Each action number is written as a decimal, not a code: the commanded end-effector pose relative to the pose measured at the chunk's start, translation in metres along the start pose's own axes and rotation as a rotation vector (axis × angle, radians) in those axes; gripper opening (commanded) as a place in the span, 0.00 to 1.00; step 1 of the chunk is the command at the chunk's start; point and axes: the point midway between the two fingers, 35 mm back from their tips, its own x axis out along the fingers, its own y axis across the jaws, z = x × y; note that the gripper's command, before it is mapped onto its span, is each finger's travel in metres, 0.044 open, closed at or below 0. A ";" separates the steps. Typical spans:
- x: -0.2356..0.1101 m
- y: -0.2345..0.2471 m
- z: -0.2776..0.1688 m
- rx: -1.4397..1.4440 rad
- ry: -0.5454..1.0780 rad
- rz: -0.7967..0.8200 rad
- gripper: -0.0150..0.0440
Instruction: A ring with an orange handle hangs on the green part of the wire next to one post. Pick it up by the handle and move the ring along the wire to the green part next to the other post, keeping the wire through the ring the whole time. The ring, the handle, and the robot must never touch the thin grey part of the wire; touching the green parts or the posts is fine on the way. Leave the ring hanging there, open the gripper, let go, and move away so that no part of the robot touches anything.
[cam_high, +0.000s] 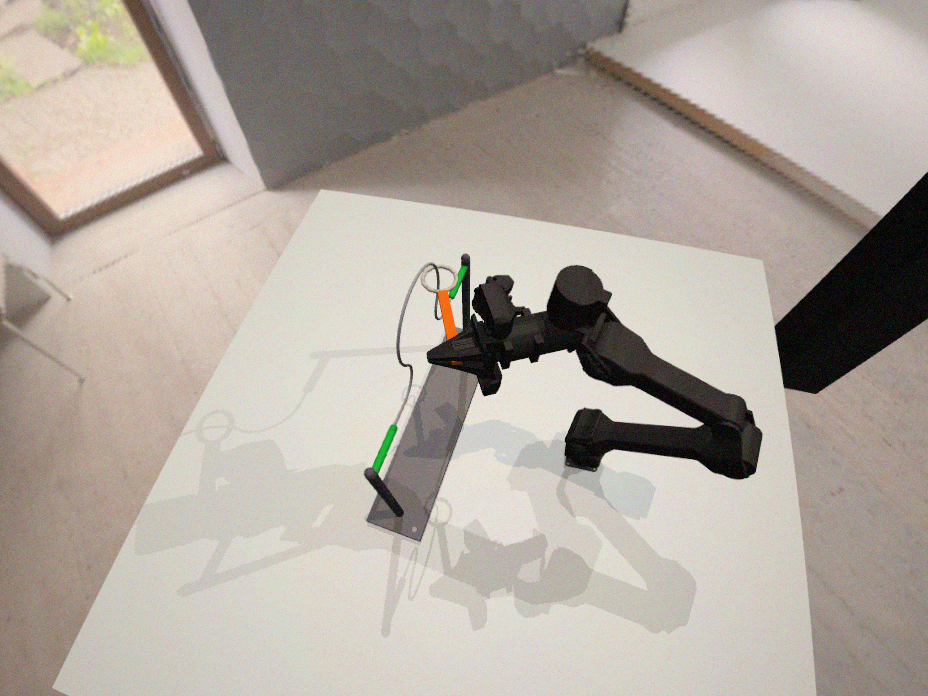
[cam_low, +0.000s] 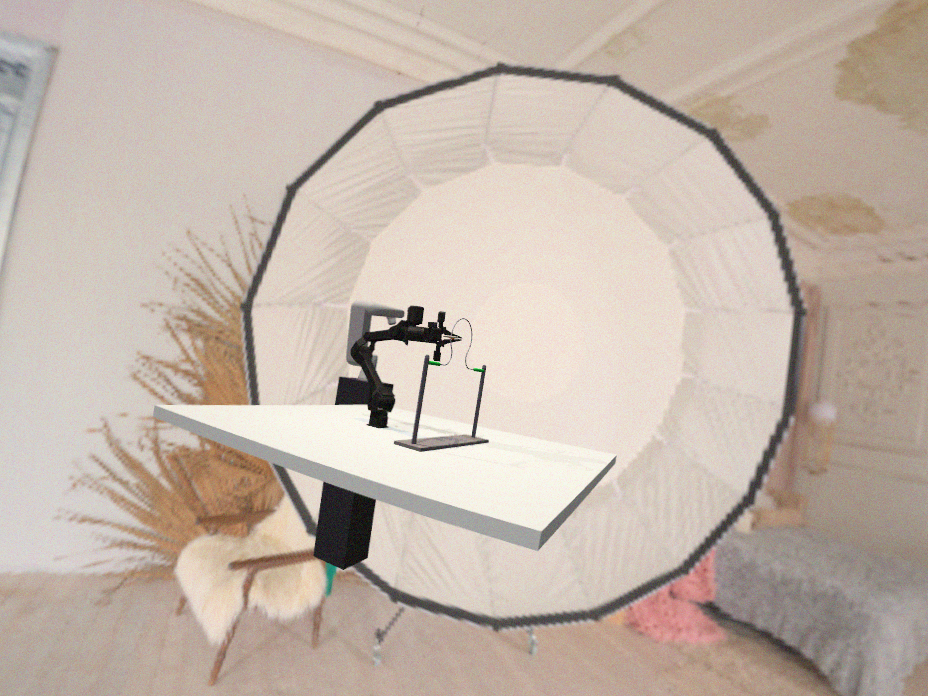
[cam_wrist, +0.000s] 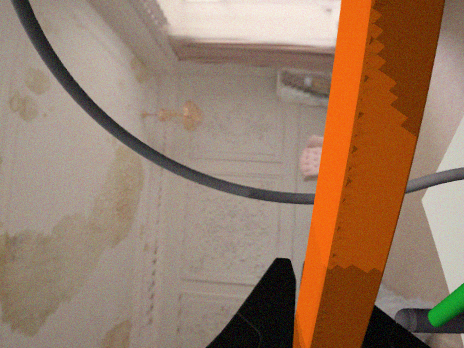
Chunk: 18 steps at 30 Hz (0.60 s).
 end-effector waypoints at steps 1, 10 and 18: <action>0.001 0.000 0.000 -0.044 0.008 -0.029 0.00; 0.000 -0.006 0.000 -0.148 0.011 -0.105 0.00; 0.000 -0.010 0.001 -0.240 0.013 -0.173 0.00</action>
